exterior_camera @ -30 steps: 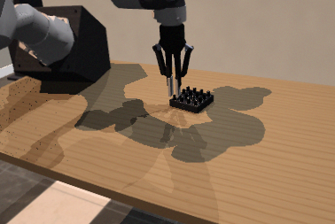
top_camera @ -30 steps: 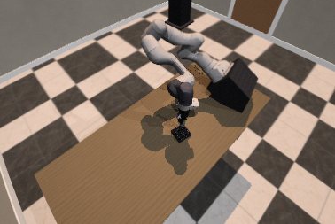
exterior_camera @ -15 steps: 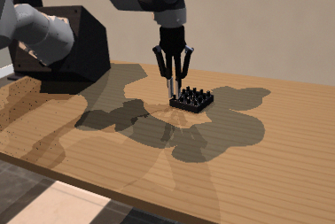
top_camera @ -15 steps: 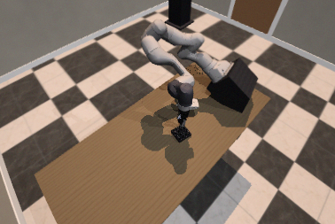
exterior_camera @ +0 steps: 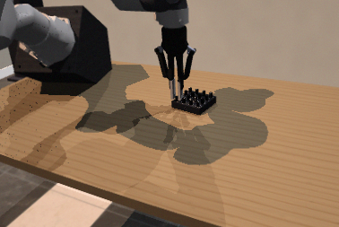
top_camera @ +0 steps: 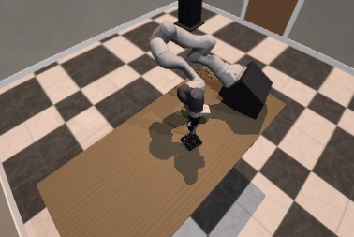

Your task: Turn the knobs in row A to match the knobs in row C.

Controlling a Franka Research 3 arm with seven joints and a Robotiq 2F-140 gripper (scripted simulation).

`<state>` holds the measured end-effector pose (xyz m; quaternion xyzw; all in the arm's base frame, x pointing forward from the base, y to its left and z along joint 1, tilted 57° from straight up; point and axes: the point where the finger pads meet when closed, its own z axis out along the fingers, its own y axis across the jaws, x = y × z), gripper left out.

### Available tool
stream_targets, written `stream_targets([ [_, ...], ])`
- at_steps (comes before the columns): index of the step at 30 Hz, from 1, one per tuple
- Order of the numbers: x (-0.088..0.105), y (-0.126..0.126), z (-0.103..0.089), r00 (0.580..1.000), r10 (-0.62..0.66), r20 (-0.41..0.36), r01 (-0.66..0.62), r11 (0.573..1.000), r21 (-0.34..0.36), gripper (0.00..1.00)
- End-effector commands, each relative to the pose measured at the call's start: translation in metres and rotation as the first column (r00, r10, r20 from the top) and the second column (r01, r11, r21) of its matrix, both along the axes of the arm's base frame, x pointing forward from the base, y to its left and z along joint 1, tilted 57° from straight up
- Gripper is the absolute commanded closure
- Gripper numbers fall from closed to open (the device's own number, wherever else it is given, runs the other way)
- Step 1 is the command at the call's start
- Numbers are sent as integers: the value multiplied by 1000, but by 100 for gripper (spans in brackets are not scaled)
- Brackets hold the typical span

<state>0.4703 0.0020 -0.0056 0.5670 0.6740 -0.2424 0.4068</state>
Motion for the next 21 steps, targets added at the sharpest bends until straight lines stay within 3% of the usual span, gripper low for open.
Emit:
stream_targets([
  [1,2,-1,0,1000,-1,5,1,1000,2,88],
  [18,2,-1,0,1000,-1,5,1,1000,2,88],
  [19,2,-1,0,1000,-1,5,1,1000,2,95],
  [21,2,-1,0,1000,-1,5,1,1000,2,95],
])
